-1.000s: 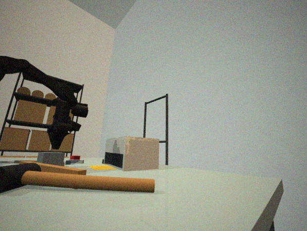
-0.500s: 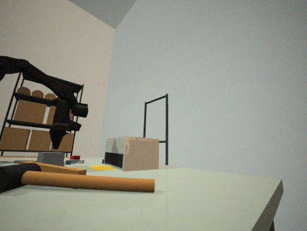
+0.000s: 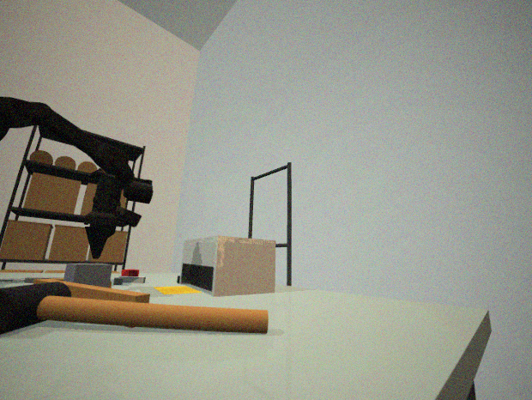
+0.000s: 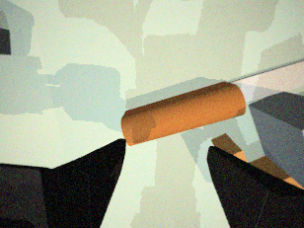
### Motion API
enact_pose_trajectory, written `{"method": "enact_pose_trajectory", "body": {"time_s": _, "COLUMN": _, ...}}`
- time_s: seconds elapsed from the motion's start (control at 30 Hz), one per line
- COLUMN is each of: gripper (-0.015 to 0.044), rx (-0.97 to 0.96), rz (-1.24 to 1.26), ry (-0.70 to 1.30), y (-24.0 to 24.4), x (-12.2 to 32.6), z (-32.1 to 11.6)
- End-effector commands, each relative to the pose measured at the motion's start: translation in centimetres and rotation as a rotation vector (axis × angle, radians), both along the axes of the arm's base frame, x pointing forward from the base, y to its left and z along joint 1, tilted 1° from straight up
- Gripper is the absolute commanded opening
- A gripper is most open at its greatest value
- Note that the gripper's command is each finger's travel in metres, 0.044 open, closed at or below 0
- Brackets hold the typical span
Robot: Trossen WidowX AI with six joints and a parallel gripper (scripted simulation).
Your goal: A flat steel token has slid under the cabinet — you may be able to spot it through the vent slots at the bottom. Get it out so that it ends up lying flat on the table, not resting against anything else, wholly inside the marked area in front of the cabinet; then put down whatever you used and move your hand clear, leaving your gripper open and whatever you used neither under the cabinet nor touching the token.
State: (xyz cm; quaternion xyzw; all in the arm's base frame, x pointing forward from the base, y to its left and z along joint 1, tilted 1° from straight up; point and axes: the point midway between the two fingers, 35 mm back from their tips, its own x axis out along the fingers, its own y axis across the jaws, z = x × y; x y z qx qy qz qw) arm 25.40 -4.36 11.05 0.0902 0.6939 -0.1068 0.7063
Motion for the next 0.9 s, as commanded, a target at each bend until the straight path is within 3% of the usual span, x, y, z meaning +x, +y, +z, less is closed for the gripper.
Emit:
{"method": "enact_pose_trajectory", "body": {"time_s": 0.0, "gripper": 0.0270, "rx": 0.006, "rz": -0.036, "ry": -0.001, "y": 0.07, "x": -0.01, "z": 0.03}}
{"method": "enact_pose_trajectory", "body": {"time_s": 0.87, "gripper": 0.0270, "rx": 0.009, "rz": -0.242, "ry": -0.005, "y": 0.02, "x": 0.00, "z": 0.03}}
